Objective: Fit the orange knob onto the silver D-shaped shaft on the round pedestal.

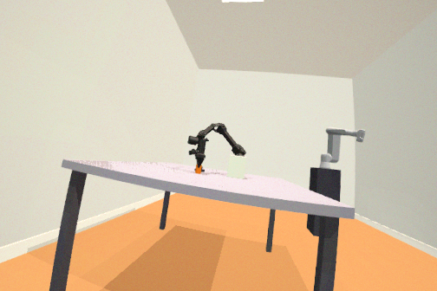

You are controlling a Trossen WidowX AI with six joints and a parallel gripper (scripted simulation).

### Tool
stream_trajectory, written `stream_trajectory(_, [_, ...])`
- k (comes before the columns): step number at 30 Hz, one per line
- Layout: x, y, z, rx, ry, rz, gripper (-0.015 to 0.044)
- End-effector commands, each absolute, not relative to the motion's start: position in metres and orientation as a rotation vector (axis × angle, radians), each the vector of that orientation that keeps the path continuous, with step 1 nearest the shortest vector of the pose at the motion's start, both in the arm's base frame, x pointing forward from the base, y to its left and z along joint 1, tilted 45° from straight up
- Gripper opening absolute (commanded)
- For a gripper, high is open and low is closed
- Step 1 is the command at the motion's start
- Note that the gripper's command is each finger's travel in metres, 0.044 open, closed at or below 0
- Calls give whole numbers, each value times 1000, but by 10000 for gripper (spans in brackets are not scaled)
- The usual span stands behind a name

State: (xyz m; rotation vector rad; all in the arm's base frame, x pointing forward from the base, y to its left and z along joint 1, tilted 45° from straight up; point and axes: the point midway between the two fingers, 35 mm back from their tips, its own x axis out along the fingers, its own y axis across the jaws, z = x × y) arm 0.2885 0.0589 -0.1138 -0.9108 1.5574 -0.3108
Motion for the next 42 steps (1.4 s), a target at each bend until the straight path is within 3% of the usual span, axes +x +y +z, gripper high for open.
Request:
stream_trajectory(1, [286,51,-120,-921,1566,-312,440])
stream_trajectory(16, [286,35,-135,-922,1566,-315,440])
stream_trajectory(27, [286,35,-135,-922,1566,-315,151])
stream_trajectory(32, [286,35,-135,-922,1566,-315,118])
stream_trajectory(37, [287,41,-130,-921,1566,-313,0])
stream_trajectory(42, [289,52,-121,-919,1565,-310,0])
